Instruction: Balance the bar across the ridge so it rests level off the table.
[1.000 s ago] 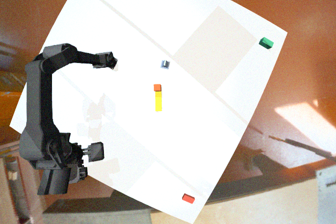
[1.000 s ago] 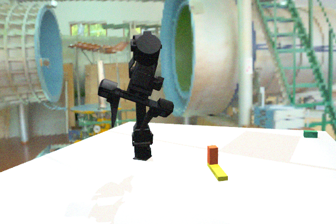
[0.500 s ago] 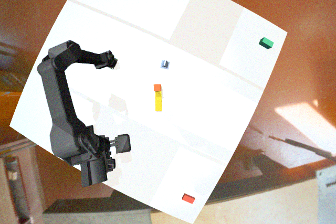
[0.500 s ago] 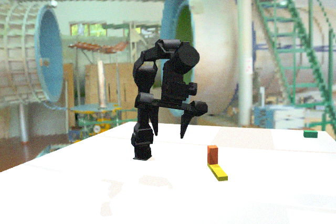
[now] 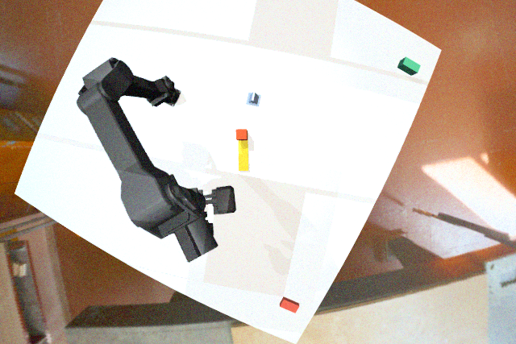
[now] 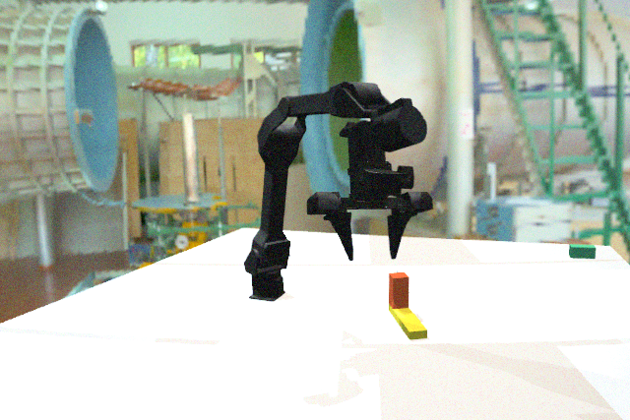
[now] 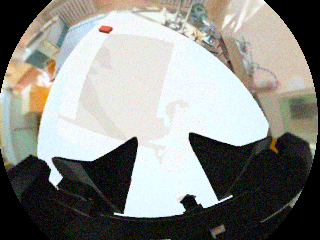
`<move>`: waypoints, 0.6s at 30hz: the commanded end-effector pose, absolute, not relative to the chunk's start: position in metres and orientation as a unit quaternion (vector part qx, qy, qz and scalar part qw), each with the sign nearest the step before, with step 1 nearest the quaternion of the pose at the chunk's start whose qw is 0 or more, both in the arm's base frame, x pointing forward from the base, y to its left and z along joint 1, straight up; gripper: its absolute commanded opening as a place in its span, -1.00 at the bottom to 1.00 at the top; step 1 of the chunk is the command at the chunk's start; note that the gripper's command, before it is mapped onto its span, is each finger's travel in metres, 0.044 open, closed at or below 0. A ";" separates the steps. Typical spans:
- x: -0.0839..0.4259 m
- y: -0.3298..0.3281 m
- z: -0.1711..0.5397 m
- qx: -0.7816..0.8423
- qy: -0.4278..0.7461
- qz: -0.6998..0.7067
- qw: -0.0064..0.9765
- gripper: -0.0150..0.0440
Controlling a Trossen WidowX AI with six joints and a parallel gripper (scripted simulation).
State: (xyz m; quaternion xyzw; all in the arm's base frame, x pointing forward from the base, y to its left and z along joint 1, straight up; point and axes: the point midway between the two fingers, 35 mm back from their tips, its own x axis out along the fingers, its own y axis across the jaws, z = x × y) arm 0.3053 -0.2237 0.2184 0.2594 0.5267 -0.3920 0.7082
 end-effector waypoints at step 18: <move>0.333 -0.096 0.190 0.353 0.579 -0.361 0.641 0.58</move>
